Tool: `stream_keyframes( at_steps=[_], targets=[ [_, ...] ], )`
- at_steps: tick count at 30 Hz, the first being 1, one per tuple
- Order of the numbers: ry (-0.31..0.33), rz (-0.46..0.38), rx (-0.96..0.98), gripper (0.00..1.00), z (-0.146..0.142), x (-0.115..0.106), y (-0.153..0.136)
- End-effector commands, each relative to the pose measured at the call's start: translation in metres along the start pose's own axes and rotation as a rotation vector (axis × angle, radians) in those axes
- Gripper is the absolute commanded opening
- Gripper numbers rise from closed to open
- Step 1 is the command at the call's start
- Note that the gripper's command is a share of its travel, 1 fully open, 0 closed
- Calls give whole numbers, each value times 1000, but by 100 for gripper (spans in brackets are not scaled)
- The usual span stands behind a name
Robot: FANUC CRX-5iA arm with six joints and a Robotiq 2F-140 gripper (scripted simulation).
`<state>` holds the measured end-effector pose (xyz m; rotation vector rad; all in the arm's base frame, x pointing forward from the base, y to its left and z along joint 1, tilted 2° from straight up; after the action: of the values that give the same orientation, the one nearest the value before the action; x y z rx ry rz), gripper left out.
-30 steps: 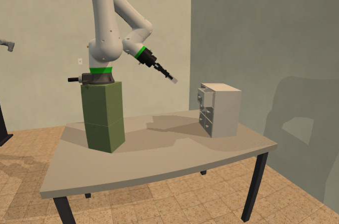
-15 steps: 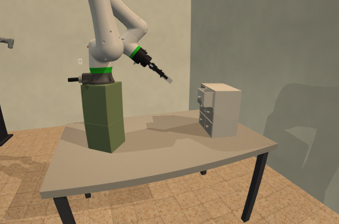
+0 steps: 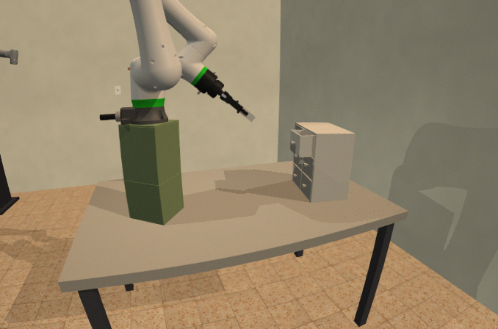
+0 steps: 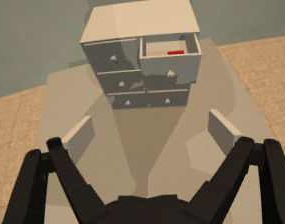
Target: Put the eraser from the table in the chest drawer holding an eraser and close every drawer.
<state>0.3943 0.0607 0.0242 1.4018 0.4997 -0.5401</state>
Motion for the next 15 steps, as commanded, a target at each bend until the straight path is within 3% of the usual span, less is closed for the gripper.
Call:
stream_keyframes(
  at_steps=[1,2,4,8,9,13,15],
  targets=[
    [79,37,18,100,-16,6,20],
    [120,50,26,100,-25,9,29],
    [120,50,26,100,-25,9,29],
    [345,49,53,100,-71,14,60],
    [345,49,53,100,-71,14,60],
    [565,-115,54,100,-111,8,65],
    [574,-198,45,100,-117,1,53]
  ],
)
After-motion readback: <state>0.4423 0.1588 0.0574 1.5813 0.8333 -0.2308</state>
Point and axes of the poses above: the point where the finger pads meet when closed, its own x axis out along the fingers, its own z axis across the jaws, y = z × x, the point moved 3 cm from there along -x, back along the fingers, and after that the axes turned 12 degrees about -x, right-handed, at the moved point
